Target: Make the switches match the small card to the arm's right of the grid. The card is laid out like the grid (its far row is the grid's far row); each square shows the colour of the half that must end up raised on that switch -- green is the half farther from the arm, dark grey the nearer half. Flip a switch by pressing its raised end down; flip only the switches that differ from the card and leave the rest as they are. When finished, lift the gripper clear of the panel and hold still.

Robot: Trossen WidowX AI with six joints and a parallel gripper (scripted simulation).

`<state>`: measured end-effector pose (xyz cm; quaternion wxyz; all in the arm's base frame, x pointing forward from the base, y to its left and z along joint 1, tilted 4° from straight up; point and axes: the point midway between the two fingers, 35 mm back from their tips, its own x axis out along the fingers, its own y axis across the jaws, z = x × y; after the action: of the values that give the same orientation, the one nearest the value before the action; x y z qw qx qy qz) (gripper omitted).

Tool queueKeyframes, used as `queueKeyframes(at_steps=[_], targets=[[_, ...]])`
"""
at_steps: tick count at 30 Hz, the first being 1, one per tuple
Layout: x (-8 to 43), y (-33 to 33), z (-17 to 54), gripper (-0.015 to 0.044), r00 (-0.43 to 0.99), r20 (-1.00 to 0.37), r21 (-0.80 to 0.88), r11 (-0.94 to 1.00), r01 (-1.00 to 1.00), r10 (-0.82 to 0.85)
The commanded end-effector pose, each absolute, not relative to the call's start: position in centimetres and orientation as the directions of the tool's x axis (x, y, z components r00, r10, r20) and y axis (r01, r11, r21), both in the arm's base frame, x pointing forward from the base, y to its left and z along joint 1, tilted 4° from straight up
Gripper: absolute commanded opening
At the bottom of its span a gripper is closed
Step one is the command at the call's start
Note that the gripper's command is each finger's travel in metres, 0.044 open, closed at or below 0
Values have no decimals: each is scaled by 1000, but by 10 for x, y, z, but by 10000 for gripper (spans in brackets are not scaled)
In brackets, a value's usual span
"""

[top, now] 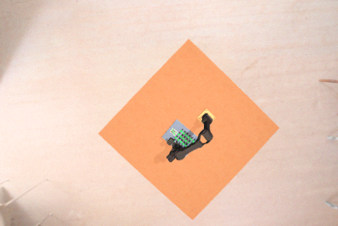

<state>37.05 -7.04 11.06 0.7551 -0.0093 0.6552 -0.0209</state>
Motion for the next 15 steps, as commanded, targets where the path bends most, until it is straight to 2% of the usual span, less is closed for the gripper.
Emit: queueKeyframes(at_steps=[1, 15], targets=[[371, -71, 103, 0, 136, -990, -44, 999, 16, -45], [372, -71, 101, 0, 136, -990, -44, 999, 16, -45]])
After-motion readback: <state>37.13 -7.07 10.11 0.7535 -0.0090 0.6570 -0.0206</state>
